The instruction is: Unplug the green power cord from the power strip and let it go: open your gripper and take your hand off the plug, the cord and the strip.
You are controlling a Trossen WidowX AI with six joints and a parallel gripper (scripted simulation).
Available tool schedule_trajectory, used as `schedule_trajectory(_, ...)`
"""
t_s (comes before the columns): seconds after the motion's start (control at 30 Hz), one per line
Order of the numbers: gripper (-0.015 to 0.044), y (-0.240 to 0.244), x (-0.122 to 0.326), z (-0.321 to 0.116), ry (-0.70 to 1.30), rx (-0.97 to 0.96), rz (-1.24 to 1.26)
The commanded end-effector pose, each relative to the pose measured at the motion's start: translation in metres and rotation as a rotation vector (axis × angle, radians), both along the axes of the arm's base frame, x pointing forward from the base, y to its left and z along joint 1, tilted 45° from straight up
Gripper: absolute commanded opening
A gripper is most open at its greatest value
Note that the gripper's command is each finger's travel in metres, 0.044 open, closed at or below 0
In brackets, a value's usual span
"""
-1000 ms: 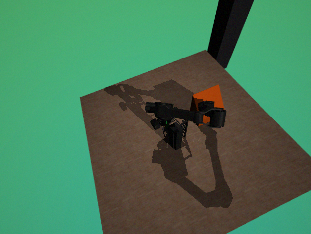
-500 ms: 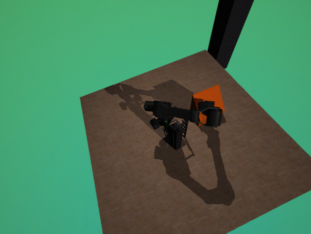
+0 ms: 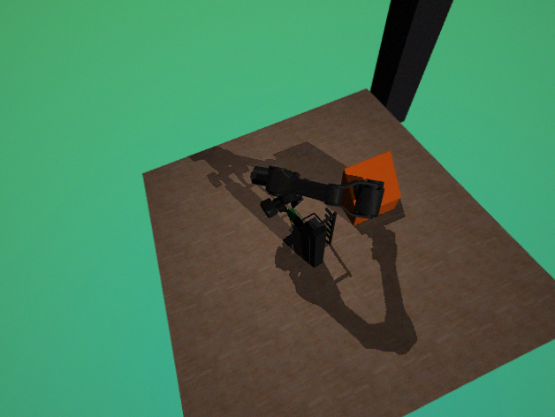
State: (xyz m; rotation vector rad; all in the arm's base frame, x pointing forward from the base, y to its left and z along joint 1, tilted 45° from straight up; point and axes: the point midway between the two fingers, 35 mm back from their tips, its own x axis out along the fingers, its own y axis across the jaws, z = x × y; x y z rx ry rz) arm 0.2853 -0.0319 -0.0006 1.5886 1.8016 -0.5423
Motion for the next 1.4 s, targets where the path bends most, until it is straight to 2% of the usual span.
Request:
schedule_trajectory(0.0, 0.0079, 0.003, 0.001, 0.002, -0.015, -0.005, 0.007)
schedule_trajectory(0.33, 0.0341, 0.003, 0.001, 0.001, -0.014, -0.004, 0.007)
schedule_trajectory(0.47, 0.0440, -0.019, 0.008, -0.012, -0.015, -0.007, 0.006)
schedule_trajectory(0.6, 0.0440, -0.046, 0.014, -0.030, -0.016, -0.008, 0.007)
schedule_trajectory(1.37, 0.0440, -0.046, 0.014, -0.030, -0.016, -0.008, 0.007)
